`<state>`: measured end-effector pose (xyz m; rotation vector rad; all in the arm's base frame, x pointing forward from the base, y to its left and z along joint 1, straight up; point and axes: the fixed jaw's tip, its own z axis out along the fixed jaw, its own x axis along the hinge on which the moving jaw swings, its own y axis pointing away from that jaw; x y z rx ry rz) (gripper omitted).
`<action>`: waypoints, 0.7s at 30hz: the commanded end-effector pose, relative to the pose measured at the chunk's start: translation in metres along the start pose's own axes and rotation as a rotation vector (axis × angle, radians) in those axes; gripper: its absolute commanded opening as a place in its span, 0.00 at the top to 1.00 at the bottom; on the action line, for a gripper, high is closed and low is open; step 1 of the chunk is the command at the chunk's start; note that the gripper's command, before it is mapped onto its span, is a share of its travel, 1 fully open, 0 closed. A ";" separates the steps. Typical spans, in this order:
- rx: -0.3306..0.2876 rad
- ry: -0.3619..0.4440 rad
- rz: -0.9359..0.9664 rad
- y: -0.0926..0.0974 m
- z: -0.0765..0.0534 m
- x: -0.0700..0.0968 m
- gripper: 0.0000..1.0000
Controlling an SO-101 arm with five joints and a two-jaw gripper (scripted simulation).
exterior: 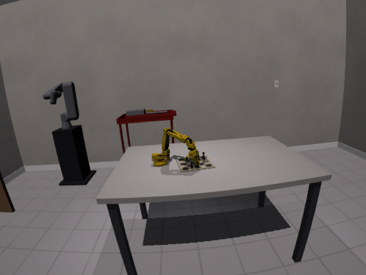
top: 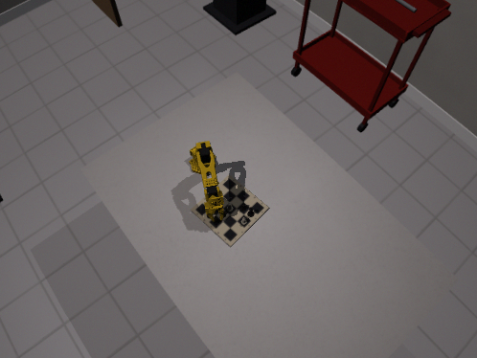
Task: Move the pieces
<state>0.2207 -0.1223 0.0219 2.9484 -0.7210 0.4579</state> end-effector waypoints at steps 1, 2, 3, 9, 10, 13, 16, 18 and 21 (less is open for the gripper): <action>-0.004 -0.020 0.015 0.004 0.001 -0.006 0.87; -0.004 -0.020 0.015 0.004 0.001 -0.006 0.87; -0.005 -0.020 0.015 0.005 0.001 -0.006 0.87; -0.007 -0.020 0.015 0.007 0.001 -0.006 0.87; -0.007 -0.020 0.015 0.007 0.001 -0.006 0.87; -0.007 -0.020 0.015 0.007 0.001 -0.006 0.87; -0.008 -0.020 0.017 0.007 -0.001 -0.005 0.87; -0.008 -0.020 0.019 0.008 -0.003 -0.003 0.87; -0.009 -0.020 0.020 0.008 -0.005 -0.002 0.87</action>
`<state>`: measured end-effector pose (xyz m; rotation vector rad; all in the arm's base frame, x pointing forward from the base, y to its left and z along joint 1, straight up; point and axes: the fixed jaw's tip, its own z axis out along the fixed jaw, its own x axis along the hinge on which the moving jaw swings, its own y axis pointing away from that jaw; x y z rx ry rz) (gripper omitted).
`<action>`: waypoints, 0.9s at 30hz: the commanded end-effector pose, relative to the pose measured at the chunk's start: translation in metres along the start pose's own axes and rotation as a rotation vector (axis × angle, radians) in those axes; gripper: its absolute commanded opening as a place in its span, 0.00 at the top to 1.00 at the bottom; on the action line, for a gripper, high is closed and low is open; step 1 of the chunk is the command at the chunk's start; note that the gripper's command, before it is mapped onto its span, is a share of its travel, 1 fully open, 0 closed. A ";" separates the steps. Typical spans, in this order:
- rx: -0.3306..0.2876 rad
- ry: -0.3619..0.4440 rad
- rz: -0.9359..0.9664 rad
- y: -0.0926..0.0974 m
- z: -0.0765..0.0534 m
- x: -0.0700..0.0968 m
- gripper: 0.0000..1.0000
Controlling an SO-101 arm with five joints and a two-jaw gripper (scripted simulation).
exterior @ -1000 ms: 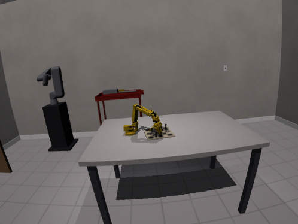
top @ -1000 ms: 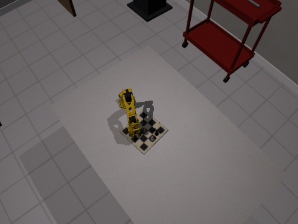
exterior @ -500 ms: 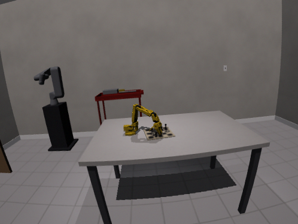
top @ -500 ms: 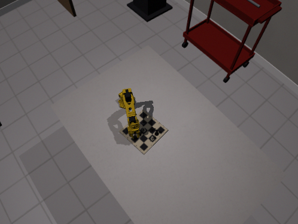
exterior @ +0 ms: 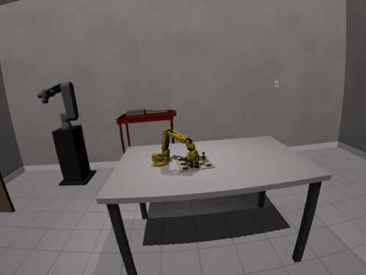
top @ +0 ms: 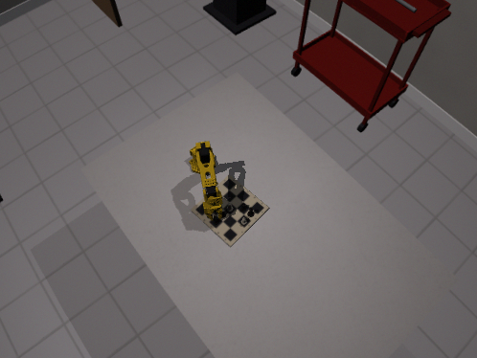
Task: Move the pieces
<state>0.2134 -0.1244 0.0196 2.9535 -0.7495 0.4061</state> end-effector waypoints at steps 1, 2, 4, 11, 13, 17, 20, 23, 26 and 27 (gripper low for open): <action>-0.002 0.015 0.004 0.003 -0.006 0.003 0.87; -0.002 0.015 0.004 0.003 -0.006 0.003 0.87; -0.002 0.015 0.004 0.003 -0.006 0.003 0.87; -0.002 0.016 0.003 0.003 -0.009 0.008 0.87; -0.002 0.016 0.003 0.003 -0.011 0.012 0.87; -0.002 0.016 0.002 0.002 -0.012 0.013 0.87; -0.002 0.016 0.002 0.002 -0.012 0.013 0.87; -0.002 0.016 0.002 0.002 -0.012 0.013 0.87; -0.002 0.016 0.002 0.002 -0.013 0.013 0.87; -0.002 0.016 0.002 0.002 -0.013 0.013 0.87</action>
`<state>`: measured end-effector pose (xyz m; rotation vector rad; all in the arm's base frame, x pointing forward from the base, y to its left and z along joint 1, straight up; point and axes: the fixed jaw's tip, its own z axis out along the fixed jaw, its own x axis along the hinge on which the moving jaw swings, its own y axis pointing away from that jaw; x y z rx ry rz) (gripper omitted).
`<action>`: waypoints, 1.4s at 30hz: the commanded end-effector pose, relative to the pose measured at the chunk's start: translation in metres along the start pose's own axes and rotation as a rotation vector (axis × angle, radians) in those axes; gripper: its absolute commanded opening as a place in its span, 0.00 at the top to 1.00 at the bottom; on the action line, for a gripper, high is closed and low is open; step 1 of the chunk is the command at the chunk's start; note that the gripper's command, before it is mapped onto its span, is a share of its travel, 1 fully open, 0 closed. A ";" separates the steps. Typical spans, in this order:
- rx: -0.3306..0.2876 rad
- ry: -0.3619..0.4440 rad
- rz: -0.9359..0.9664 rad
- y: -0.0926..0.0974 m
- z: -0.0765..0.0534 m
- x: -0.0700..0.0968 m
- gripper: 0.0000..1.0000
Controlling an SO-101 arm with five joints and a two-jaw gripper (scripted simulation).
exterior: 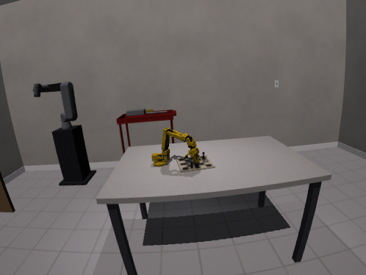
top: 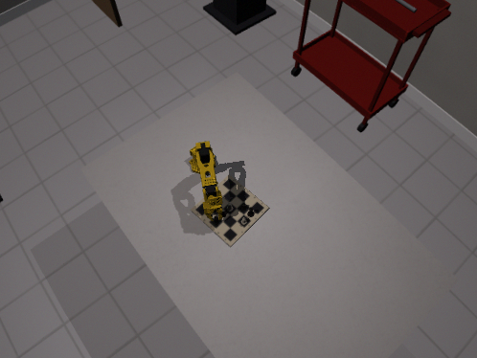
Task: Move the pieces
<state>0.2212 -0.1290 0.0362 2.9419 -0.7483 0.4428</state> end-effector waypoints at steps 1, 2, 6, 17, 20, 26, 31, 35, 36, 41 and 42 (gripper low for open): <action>-0.001 -0.009 0.001 0.002 0.000 0.000 0.87; -0.001 -0.009 0.001 0.002 -0.001 0.000 0.87; -0.001 -0.009 0.001 0.002 -0.005 0.002 0.87; -0.001 -0.009 0.001 0.002 -0.021 0.006 0.87; -0.001 -0.009 0.001 0.002 -0.027 0.008 0.87; -0.001 -0.009 0.001 0.002 -0.038 0.011 0.87; -0.001 -0.009 0.001 0.002 -0.046 0.013 0.87; -0.001 -0.009 0.001 0.002 -0.051 0.015 0.87; -0.001 -0.009 0.001 0.002 -0.052 0.015 0.87; -0.001 -0.009 0.001 0.002 -0.055 0.016 0.87; -0.001 -0.009 0.001 0.002 -0.056 0.016 0.87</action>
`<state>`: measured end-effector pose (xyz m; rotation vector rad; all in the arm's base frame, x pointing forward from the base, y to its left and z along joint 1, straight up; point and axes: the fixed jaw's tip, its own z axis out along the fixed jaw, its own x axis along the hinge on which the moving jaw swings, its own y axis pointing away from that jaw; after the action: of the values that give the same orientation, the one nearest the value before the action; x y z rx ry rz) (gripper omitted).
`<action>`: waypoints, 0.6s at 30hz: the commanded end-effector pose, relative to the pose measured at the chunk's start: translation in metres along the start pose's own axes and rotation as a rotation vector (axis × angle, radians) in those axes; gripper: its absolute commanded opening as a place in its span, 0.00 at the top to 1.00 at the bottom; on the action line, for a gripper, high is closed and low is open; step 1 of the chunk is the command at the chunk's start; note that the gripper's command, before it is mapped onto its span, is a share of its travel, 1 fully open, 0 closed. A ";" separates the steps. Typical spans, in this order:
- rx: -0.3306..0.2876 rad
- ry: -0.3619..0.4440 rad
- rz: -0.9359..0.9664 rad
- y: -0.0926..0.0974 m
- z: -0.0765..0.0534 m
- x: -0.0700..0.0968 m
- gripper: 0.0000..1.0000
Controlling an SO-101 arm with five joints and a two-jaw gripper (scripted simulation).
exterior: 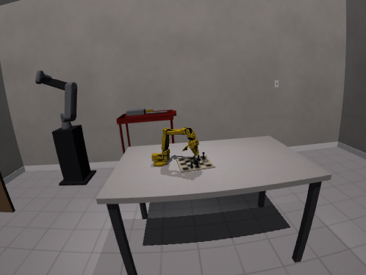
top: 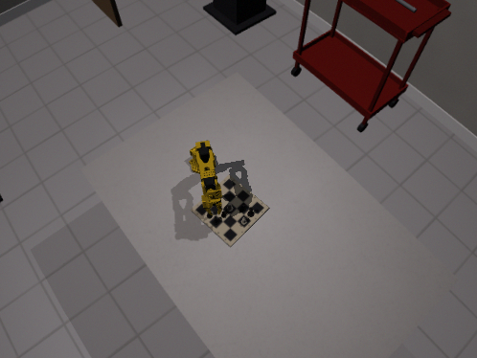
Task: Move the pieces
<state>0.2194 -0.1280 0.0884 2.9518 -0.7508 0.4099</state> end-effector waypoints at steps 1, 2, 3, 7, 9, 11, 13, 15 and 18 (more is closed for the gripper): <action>-0.001 0.014 0.001 0.002 -0.005 0.002 0.87; -0.001 0.014 0.001 0.002 -0.005 0.002 0.87; -0.001 0.014 0.001 0.002 -0.005 0.002 0.87; -0.001 0.014 0.001 0.002 -0.005 0.002 0.87; -0.001 0.014 0.001 0.002 -0.005 0.002 0.87; -0.001 0.014 0.002 0.002 -0.005 0.002 0.87; -0.001 0.014 0.004 0.002 -0.006 0.002 0.87; 0.000 0.014 0.007 0.001 -0.006 0.002 0.87; 0.001 0.014 0.012 0.000 -0.006 0.002 0.87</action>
<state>0.2194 -0.1280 0.0906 2.9507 -0.7514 0.4129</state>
